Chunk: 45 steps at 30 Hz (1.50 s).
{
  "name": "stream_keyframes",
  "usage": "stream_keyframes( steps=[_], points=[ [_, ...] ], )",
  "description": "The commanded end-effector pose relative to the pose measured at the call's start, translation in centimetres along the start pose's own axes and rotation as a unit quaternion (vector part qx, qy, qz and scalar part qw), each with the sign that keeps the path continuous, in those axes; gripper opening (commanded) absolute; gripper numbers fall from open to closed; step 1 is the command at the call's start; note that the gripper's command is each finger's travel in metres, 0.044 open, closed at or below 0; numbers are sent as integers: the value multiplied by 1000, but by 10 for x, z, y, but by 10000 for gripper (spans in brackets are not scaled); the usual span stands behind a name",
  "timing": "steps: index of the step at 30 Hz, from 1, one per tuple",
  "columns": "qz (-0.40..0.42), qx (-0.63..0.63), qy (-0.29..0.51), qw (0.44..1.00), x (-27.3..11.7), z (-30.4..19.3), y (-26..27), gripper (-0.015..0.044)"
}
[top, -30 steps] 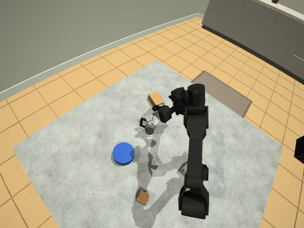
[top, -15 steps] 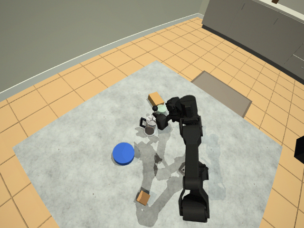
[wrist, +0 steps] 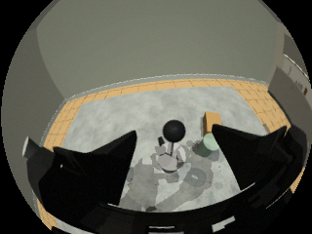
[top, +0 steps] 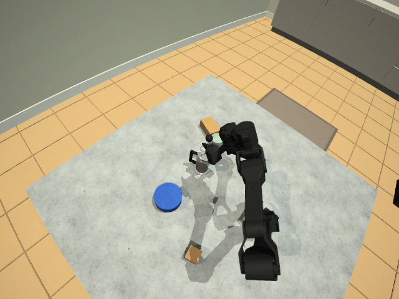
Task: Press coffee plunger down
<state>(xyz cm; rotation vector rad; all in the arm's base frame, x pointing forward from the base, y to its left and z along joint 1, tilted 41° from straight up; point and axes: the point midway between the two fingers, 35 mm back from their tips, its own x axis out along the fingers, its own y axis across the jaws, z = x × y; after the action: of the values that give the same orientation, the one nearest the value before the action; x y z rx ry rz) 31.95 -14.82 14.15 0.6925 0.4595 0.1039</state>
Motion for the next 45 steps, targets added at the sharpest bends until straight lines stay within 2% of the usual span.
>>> stream_keyframes(
  steps=[1, 9, 21, 45],
  points=[
    [-1, 4, 1, 1000, 7, -1, 0, 440],
    [0, 5, 0, 1000, 17, -2, 0, 440],
    [0, 5, 0, 1000, 17, -2, 0, 125],
    [-1, 4, 1, 1000, 29, -16, -2, 119]
  ],
)
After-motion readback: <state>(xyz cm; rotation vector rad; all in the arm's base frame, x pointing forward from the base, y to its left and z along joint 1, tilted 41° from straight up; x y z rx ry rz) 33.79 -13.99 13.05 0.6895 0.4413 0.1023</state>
